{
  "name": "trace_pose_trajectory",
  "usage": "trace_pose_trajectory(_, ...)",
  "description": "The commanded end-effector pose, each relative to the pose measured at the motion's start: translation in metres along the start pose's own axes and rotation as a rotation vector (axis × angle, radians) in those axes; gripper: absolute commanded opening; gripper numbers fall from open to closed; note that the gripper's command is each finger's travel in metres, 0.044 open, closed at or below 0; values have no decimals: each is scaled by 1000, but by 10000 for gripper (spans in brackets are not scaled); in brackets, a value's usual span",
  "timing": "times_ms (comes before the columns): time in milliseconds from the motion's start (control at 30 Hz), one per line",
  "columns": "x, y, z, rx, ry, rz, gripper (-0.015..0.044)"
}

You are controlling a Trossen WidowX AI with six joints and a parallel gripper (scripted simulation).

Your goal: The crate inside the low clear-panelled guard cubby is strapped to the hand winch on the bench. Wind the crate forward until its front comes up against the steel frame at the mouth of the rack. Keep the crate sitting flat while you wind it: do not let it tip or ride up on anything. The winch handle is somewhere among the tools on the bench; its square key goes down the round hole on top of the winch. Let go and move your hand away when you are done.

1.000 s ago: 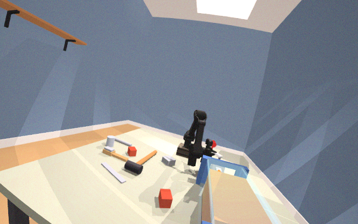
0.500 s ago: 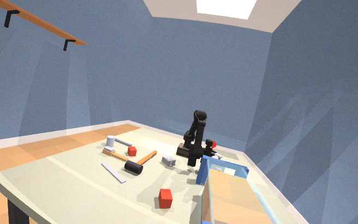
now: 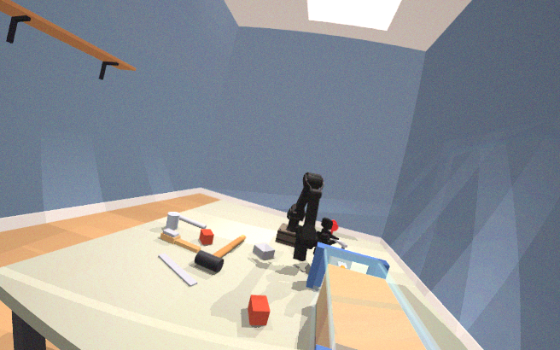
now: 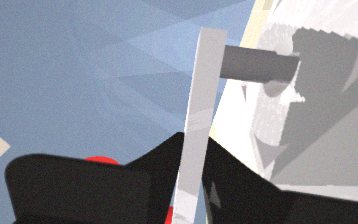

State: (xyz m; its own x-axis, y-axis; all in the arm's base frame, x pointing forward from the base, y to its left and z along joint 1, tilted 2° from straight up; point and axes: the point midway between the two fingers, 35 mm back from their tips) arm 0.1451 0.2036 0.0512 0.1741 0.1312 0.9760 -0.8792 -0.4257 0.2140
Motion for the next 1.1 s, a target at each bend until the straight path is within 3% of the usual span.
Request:
trace_pose_trajectory(0,-1,0,0,0,0,1,0)
trace_pose_trajectory(567,-3,-1,0,0,0,1,0)
trace_pose_trajectory(867,-3,-1,0,0,0,0,236)
trace_pose_trajectory(1067,-3,-1,0,0,0,0,240)
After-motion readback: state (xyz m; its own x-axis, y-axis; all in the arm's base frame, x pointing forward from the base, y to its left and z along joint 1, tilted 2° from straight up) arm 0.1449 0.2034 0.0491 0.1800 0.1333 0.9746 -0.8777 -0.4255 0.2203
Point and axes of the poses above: the point midway between the two fingers, 35 mm back from their tips, its own z axis back along the fingers, its own x axis across the jaws, y = z × x, and after that the axes turned 13 degrees about -z, right-handed
